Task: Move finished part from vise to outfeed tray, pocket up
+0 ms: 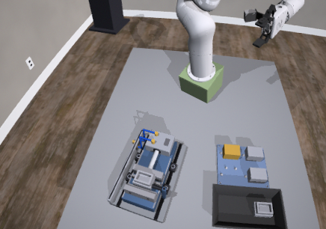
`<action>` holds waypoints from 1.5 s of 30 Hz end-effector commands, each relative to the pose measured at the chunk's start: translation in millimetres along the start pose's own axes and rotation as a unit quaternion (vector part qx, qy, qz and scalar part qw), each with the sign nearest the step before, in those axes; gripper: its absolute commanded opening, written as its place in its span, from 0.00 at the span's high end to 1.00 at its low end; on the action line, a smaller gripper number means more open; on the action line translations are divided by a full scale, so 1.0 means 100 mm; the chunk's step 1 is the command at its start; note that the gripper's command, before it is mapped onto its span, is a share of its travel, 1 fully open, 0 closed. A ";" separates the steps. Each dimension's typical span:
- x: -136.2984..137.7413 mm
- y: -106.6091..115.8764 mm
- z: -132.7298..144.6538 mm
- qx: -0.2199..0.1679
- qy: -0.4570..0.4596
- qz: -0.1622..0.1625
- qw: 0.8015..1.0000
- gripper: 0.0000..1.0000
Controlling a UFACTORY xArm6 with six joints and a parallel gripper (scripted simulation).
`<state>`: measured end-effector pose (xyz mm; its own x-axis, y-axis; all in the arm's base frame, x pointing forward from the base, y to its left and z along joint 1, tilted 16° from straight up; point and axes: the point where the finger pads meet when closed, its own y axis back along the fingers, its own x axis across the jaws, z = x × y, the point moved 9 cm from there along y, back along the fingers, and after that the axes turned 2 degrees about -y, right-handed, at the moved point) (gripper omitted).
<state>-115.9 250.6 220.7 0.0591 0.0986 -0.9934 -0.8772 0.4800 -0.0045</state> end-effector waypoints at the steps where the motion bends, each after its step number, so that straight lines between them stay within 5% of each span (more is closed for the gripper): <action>1: -0.01 0.01 0.00 0.000 -0.001 0.001 1.000 0.00; 23: 0.02 -0.03 0.07 0.016 -0.001 0.011 1.000 0.00; 32: 0.23 -0.40 0.61 0.153 -0.025 0.096 0.983 0.00; 34: 0.23 -0.40 0.61 0.153 -0.025 0.096 0.983 0.00; 36: 0.31 -0.59 0.83 0.209 -0.043 0.130 0.968 0.00; 45: 0.45 -1.12 1.30 0.335 -0.106 0.200 0.915 0.00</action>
<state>19.3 308.0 194.6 -0.0649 0.4417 -0.8948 -0.4582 0.7834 0.4199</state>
